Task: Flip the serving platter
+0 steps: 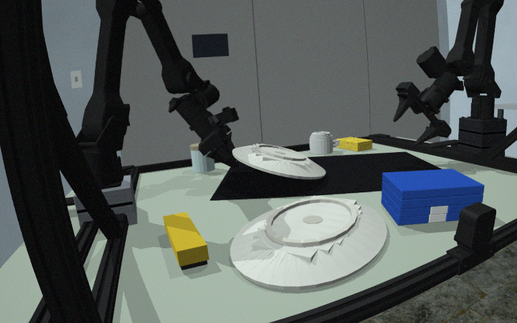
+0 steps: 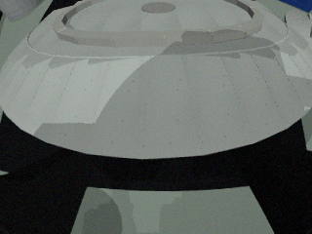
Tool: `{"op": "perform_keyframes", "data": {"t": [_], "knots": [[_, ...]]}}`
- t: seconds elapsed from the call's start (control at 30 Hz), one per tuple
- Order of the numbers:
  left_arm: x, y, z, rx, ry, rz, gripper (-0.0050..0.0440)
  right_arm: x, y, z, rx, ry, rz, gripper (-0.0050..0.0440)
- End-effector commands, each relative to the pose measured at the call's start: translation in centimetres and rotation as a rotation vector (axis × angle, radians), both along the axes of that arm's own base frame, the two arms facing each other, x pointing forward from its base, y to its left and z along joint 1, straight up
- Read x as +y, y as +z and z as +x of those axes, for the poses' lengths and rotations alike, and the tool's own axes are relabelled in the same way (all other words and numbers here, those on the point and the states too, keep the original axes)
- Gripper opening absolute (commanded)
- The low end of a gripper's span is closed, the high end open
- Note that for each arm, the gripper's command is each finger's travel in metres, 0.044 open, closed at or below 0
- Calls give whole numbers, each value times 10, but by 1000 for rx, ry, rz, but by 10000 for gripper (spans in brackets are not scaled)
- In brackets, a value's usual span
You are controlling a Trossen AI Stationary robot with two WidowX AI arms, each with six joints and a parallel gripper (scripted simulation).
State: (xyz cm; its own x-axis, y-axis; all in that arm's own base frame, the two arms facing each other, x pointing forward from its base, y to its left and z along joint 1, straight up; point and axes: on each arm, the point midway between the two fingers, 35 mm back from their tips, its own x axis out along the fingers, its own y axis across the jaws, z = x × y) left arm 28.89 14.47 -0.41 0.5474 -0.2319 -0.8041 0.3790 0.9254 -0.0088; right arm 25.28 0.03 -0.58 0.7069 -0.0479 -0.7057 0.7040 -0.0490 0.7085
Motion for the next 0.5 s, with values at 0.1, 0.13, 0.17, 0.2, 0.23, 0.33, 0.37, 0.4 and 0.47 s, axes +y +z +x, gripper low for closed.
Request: {"op": "perform_keyframes", "data": {"t": [0.1, 0.13, 0.17, 0.2, 0.23, 0.33, 0.37, 0.4, 0.47], "knots": [[1, -4, 5, -5, -6, 8, 440, -1, 0, -1, 2, -5, -1, 440], [2, -6, 4, 15, -6, 16, 440, -1, 0, -1, 2, -5, -1, 440], [2, -7, 4, 16, -6, 17, 440, -1, 0, -1, 2, -5, -1, 440], [2, -9, 4, 16, -6, 17, 440, -1, 0, -1, 2, -5, -1, 440], [2, -10, 3, 16, -6, 17, 440, -1, 0, -1, 2, -5, -1, 440], [2, -15, 3, 16, -6, 17, 440, -1, 0, -1, 2, -5, -1, 440], [2, -16, 3, 32, -6, 23, 440, -1, 0, -1, 2, -5, -1, 440], [2, -17, 4, 51, -6, 31, 440, -1, 0, -1, 2, -5, -1, 440], [2, -17, 4, 51, -6, 31, 440, -1, 0, -1, 2, -5, -1, 440]]}}
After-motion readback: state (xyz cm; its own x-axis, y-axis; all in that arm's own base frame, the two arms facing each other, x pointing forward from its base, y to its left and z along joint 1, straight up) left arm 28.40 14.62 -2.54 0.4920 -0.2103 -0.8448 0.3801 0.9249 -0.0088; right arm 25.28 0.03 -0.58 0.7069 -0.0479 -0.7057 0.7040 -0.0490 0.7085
